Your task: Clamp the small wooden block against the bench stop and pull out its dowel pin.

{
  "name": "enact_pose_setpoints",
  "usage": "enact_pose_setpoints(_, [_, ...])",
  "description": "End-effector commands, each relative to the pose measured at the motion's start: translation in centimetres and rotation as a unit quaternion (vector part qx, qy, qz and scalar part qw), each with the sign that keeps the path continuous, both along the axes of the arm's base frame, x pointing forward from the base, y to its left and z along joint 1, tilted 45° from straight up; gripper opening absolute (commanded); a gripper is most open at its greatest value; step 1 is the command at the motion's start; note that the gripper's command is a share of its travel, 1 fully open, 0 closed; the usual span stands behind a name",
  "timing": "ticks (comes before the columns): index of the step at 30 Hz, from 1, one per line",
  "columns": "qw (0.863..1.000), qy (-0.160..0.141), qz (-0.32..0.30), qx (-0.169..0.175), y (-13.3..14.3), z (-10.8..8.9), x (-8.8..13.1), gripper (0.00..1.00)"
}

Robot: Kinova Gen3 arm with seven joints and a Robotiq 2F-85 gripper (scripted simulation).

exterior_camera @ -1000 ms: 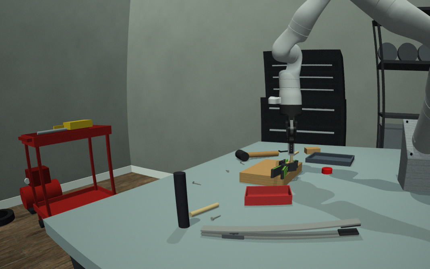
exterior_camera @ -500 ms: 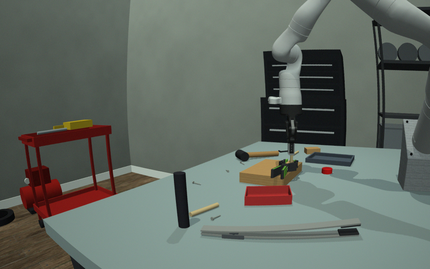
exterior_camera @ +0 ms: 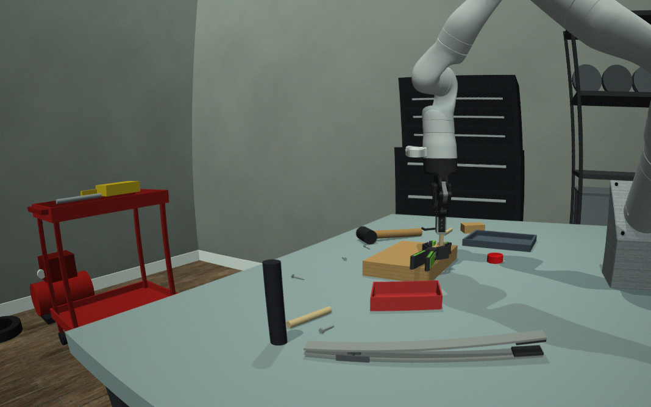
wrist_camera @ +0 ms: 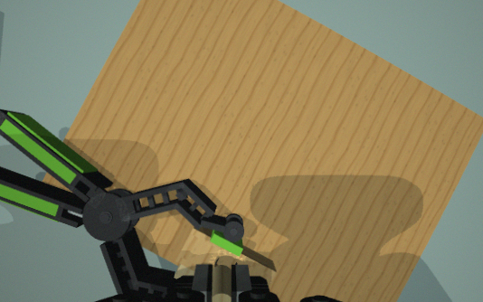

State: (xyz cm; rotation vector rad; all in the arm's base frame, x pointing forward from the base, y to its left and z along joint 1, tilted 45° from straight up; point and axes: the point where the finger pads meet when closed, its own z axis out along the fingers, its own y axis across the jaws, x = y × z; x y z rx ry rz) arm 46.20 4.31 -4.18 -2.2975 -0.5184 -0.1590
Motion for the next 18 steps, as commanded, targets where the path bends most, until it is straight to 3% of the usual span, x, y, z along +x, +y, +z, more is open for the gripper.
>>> enact_pose_setpoints(1, [1.000,-0.013,0.003,-0.003,-0.32,-0.17,0.43,0.10])
enact_pose_setpoints(18, [0.999,-0.036,0.026,-0.001,-0.33,-0.17,0.43,0.10])
